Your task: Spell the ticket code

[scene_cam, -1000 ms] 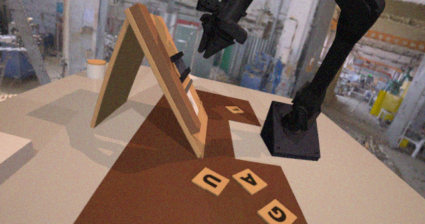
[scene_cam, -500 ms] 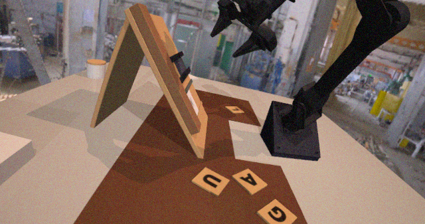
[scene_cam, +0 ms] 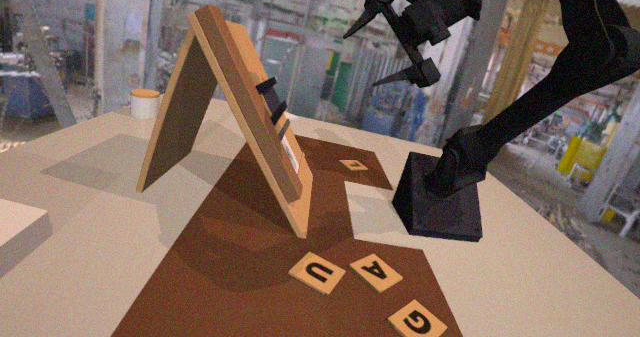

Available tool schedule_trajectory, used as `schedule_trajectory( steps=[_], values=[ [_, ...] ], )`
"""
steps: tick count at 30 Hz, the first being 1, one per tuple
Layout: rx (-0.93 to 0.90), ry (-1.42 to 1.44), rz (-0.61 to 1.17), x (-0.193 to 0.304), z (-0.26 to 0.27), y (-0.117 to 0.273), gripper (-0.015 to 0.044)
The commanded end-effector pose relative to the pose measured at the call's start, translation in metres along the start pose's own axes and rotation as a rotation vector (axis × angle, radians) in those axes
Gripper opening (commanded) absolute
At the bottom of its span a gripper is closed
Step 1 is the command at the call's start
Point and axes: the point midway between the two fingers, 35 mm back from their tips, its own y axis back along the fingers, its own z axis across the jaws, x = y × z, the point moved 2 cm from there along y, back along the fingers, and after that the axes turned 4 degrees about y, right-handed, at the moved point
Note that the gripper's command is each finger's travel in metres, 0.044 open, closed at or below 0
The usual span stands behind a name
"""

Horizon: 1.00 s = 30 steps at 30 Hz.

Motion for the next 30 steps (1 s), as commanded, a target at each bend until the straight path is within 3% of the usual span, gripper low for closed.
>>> schedule_trajectory(
  steps=[1, 18, 20, 22, 30],
  values=[
    [0.1, 0.229, 0.01, -0.004, 0.01, 0.014, 0.044],
    [0.1, 0.229, 0.01, -0.004, 0.01, 0.014, 0.044],
    [0.091, 0.192, 0.009, -0.001, 0.009, 0.013, 0.0387],
    [0.064, 0.082, 0.006, 0.006, 0.006, 0.011, 0.034],
    [-0.096, -0.649, 0.068, 0.055, -0.011, -0.015, 0.034]
  ],
)
